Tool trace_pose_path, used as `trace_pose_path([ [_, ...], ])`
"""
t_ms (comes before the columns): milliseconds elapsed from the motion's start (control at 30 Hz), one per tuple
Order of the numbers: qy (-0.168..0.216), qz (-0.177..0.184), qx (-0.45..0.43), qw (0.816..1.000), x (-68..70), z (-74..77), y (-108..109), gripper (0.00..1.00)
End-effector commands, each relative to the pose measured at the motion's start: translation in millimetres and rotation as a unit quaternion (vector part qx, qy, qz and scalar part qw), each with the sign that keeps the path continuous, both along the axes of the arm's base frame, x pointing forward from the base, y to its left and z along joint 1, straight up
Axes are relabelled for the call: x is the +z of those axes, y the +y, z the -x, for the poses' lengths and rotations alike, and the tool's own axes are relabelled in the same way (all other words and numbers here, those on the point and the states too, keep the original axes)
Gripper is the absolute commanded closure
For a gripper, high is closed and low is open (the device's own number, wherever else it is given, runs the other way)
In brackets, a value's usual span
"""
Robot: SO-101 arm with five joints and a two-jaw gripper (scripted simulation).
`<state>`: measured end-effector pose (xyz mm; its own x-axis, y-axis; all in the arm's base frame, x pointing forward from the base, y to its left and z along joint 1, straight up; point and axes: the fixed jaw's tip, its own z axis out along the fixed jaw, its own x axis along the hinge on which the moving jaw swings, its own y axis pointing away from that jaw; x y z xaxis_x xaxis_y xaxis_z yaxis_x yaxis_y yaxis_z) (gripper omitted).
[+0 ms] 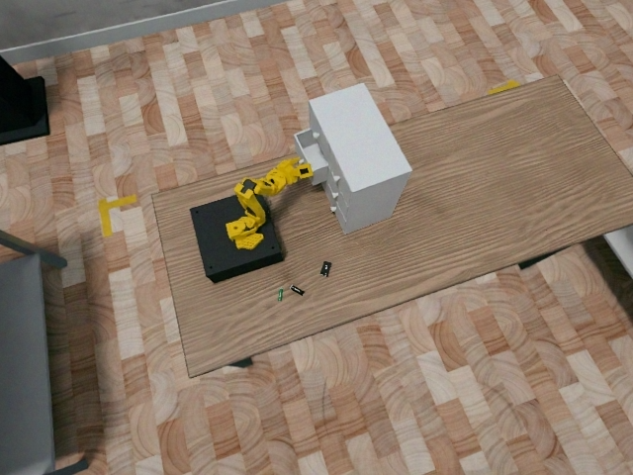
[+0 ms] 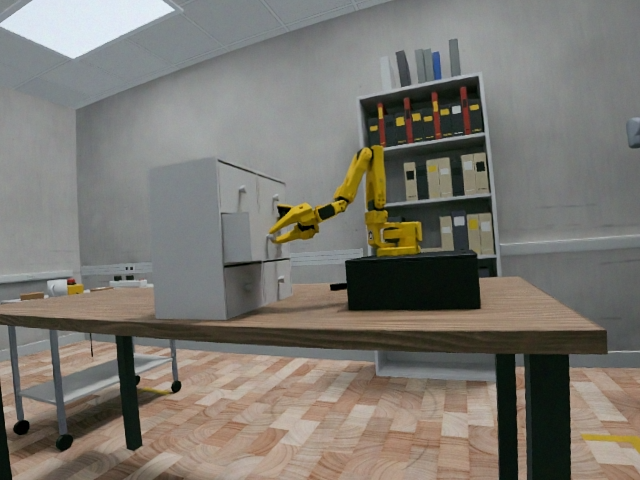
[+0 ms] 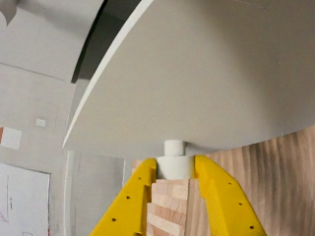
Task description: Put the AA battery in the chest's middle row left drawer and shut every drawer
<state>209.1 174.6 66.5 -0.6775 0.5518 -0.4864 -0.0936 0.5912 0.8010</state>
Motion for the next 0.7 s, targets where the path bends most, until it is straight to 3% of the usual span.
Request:
trace_pose_path([
  [0,0.001,-0.005,0.023,1.0,1.1,10.4,8.0,1.0],
  [667,0.001,-0.005,0.027,1.0,1.1,13.5,7.8,1.0],
])
